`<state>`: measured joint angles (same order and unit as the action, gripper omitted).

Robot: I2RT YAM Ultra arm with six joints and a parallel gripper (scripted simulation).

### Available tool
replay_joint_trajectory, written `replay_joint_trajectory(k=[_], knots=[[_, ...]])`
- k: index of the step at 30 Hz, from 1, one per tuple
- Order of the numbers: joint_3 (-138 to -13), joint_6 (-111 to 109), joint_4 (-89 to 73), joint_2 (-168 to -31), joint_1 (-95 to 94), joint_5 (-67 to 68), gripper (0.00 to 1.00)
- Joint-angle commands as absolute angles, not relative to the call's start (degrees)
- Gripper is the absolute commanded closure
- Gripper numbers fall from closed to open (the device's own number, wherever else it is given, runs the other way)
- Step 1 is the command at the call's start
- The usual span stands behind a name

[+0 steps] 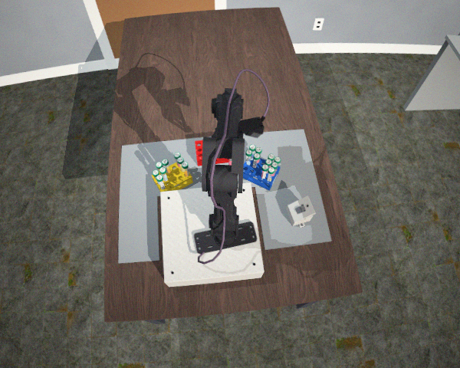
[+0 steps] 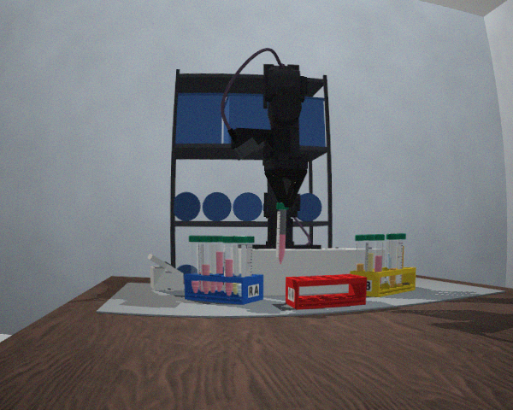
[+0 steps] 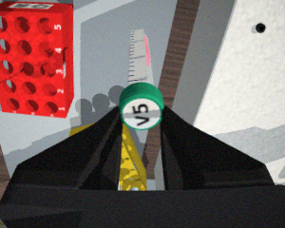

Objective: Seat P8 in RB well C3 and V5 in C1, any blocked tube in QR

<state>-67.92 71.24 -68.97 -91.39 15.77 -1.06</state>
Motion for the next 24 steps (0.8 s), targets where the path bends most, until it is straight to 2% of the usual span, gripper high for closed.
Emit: replay_joint_trajectory(k=[1, 24], knots=[[-66.9, 68.5, -68.9, -88.8, 17.3, -0.3, 1.00], [-62.9, 54.3, -69.7, -84.6, 31.4, -0.2, 1.00]])
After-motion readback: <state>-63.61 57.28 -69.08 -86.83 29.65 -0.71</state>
